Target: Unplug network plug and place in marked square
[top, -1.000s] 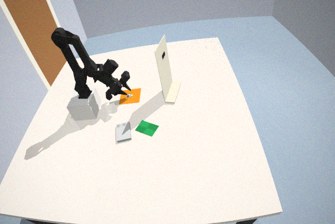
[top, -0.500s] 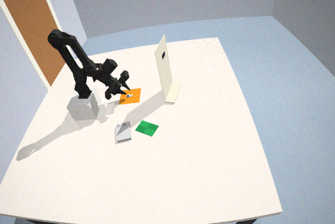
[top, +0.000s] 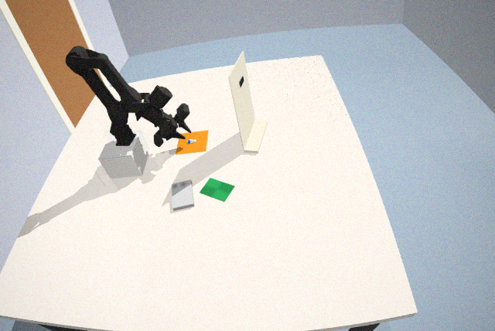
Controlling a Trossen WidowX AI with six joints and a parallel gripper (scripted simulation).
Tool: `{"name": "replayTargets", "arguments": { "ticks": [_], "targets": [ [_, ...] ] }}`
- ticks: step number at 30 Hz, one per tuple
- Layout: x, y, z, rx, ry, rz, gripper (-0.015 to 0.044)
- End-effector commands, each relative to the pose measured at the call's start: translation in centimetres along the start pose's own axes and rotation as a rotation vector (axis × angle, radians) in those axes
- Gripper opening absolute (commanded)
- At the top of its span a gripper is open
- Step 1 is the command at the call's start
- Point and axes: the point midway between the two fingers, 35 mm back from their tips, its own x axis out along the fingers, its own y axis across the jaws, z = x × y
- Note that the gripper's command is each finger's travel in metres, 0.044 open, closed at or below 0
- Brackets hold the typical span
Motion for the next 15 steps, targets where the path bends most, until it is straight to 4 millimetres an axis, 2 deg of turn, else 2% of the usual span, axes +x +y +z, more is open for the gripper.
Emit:
{"name": "replayTargets", "arguments": {
  "ticks": [1,15],
  "targets": [
    [-0.18,0.20,-0.05,-0.004,0.004,0.006,0.0156],
    [-0.73,1.03,-0.02,-0.004,0.004,0.007,0.0156]
  ]
}}
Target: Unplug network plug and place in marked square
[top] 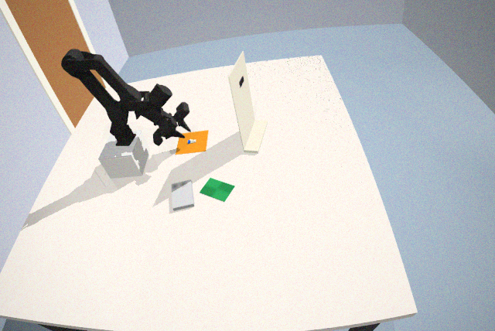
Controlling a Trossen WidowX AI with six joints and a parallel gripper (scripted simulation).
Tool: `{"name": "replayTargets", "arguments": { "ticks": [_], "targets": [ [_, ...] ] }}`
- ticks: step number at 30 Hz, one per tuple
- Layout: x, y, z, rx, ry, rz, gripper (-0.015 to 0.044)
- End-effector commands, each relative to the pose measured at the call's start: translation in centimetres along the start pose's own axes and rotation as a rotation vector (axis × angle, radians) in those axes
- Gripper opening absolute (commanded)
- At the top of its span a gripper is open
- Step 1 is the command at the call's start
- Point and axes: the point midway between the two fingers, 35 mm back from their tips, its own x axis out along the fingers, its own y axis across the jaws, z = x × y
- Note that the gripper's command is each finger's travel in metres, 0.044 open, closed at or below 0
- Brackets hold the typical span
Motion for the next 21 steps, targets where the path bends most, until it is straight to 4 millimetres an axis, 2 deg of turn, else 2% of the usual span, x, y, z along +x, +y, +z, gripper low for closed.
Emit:
{"name": "replayTargets", "arguments": {
  "ticks": [1,21],
  "targets": [
    [-0.3,0.7,0.0,-0.005,0.004,0.014,0.0156],
    [-1.3,1.8,0.0,-0.005,0.004,0.015,0.0156]
  ]
}}
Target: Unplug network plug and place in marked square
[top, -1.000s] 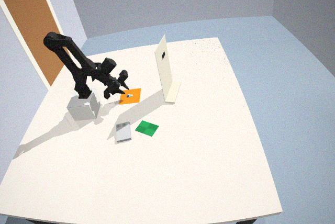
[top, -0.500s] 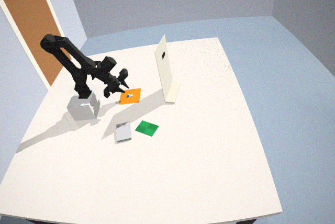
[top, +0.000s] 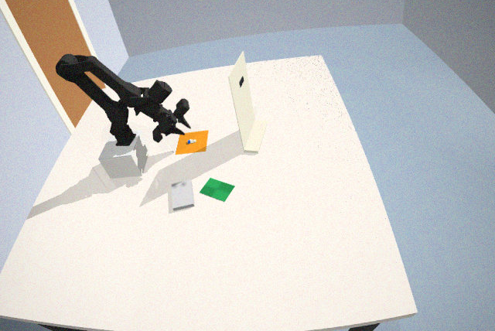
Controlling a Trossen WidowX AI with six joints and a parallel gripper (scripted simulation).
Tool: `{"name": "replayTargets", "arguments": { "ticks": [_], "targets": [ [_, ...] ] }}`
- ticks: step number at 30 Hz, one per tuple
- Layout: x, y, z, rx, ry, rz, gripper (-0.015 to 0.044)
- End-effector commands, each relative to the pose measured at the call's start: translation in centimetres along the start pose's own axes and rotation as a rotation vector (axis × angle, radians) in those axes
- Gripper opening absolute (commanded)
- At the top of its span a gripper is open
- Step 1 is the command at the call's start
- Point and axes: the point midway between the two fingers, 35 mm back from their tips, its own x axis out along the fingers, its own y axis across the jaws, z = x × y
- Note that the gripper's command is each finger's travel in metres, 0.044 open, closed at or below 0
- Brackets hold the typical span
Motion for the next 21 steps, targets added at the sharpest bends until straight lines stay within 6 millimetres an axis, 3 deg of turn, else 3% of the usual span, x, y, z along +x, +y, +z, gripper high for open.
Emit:
{"name": "replayTargets", "arguments": {
  "ticks": [1,21],
  "targets": [
    [-0.4,0.7,0.0,-0.005,0.004,0.014,0.0156],
    [-1.7,1.6,0.0,-0.005,0.003,0.015,0.0156]
  ]
}}
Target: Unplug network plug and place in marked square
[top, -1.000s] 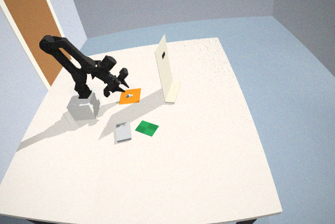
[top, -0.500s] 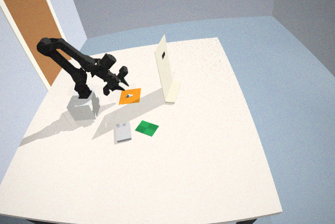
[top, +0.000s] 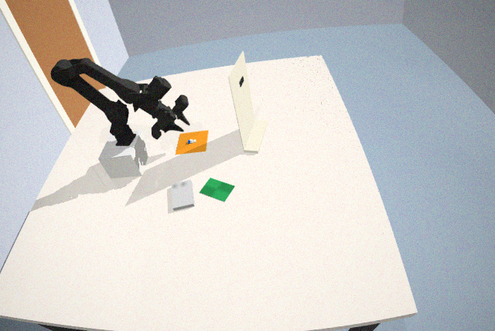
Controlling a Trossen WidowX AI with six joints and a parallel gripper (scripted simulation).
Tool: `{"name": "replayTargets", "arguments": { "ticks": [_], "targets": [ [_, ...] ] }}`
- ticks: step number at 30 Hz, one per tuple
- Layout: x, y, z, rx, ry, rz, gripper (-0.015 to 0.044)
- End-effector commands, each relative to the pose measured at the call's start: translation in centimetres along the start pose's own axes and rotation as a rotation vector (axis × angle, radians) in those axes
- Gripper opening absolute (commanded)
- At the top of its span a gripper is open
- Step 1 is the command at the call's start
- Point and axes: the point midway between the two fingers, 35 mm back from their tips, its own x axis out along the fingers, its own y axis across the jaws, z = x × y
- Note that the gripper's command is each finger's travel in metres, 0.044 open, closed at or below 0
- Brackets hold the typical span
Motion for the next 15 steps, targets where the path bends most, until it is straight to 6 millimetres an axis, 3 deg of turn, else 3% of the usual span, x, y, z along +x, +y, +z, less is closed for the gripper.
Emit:
{"name": "replayTargets", "arguments": {
  "ticks": [1,15],
  "targets": [
    [-0.5,0.7,0.0,-0.005,0.004,0.015,0.0156],
    [-1.5,1.2,0.0,-0.005,0.004,0.014,0.0156]
  ]
}}
